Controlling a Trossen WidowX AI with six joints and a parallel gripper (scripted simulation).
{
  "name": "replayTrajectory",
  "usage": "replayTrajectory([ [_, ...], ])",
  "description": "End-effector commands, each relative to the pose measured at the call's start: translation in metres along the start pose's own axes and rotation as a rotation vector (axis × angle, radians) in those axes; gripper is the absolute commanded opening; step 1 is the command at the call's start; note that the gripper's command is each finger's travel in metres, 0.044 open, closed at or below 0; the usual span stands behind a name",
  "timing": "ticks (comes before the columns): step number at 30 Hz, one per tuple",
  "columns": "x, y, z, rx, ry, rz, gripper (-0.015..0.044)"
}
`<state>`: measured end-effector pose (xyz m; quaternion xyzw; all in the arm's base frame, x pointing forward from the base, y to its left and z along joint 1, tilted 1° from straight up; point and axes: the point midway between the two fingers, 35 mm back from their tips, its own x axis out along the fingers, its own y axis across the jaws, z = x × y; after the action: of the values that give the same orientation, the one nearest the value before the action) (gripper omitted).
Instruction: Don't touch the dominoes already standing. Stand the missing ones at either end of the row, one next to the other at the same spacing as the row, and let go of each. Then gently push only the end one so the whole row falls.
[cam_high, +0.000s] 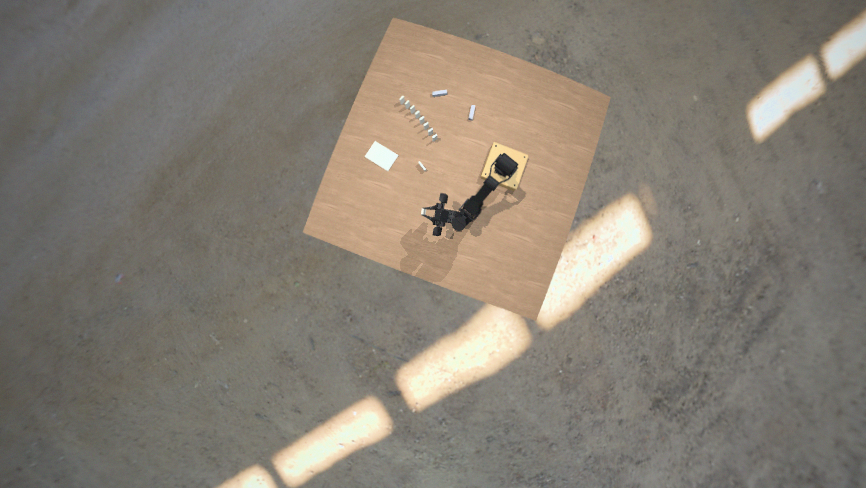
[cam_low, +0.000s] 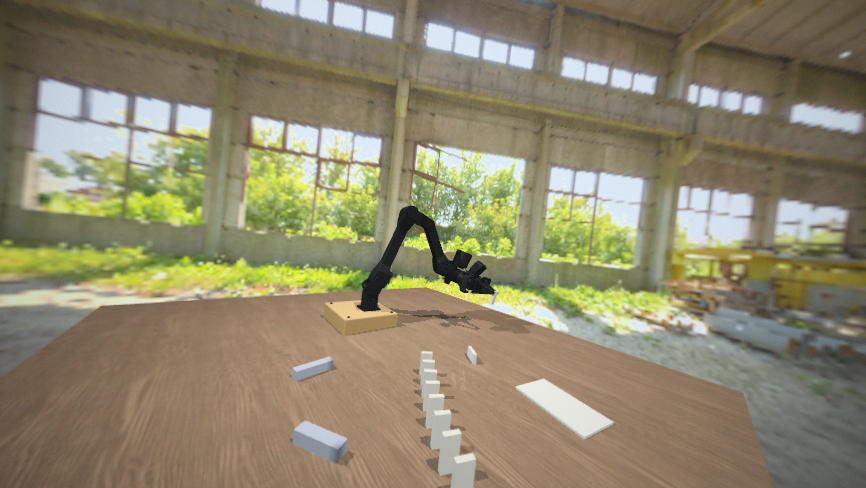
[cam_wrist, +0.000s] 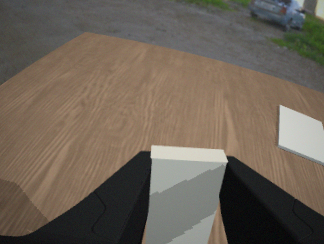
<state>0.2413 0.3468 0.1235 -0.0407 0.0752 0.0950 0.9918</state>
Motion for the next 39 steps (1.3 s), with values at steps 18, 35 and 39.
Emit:
replayTrajectory([
  [18, -0.052, -0.052, -0.009, 0.099, -0.153, -0.185, 0.0107],
  [35, -0.072, -0.077, -0.015, 0.150, -0.164, -0.255, 0.0107],
  [39, -0.072, -0.077, -0.015, 0.150, -0.164, -0.255, 0.0107],
])
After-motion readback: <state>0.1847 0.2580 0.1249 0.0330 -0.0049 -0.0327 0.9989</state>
